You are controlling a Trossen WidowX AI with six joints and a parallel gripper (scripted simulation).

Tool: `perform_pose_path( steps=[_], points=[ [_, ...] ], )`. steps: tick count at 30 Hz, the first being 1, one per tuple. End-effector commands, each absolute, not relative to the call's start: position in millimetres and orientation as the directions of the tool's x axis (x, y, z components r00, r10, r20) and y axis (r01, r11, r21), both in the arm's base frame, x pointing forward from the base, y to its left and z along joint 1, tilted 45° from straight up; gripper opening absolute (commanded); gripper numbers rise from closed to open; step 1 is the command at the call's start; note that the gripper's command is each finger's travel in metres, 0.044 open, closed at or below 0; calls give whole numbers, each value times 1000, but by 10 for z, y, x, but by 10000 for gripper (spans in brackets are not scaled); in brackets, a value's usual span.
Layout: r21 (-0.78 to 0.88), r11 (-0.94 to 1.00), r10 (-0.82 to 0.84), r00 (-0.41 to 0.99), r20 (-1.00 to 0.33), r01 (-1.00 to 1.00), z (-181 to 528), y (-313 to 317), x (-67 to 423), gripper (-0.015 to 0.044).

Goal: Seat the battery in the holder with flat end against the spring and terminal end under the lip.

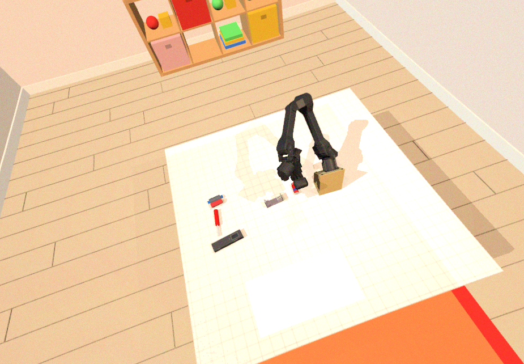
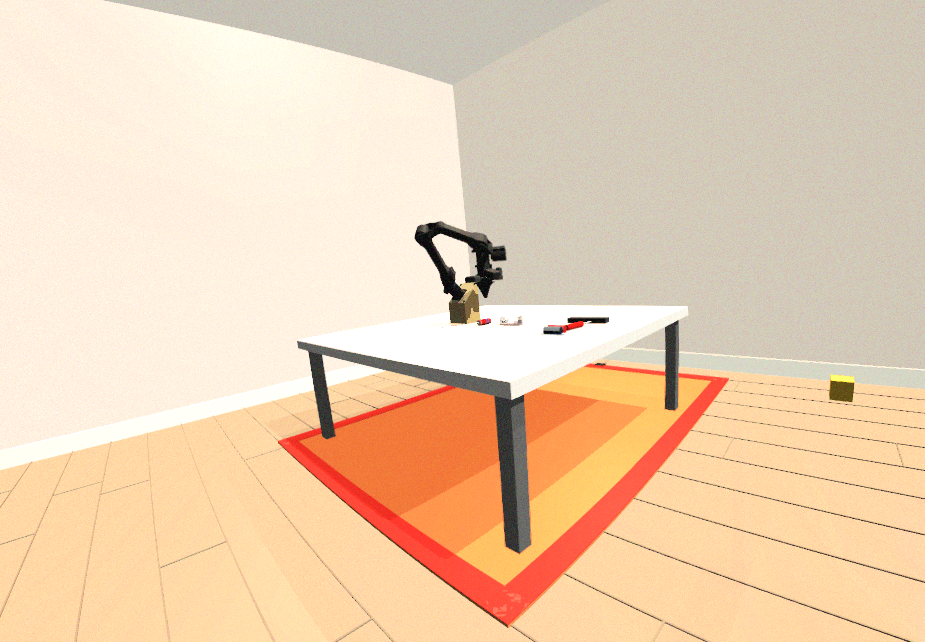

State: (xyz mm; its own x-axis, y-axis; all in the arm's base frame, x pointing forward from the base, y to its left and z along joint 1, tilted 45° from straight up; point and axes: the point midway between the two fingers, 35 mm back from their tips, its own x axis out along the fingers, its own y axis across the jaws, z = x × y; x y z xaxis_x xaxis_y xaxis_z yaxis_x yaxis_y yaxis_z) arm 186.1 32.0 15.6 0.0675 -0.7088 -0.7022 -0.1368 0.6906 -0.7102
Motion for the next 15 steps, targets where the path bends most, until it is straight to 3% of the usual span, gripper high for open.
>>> perform_pose_path(
  steps=[1,5,9,15],
  points=[
    [-711,694,-708,68,-703,-118,151,314,1863,26],
    [-666,697,-703,69,-708,265,73,173,1898,131],
    [-481,558,-699,72,-711,676,-13,-4,1924,236],
    [-41,146,-703,74,-707,988,-115,-266,1926,250]
  ],
)
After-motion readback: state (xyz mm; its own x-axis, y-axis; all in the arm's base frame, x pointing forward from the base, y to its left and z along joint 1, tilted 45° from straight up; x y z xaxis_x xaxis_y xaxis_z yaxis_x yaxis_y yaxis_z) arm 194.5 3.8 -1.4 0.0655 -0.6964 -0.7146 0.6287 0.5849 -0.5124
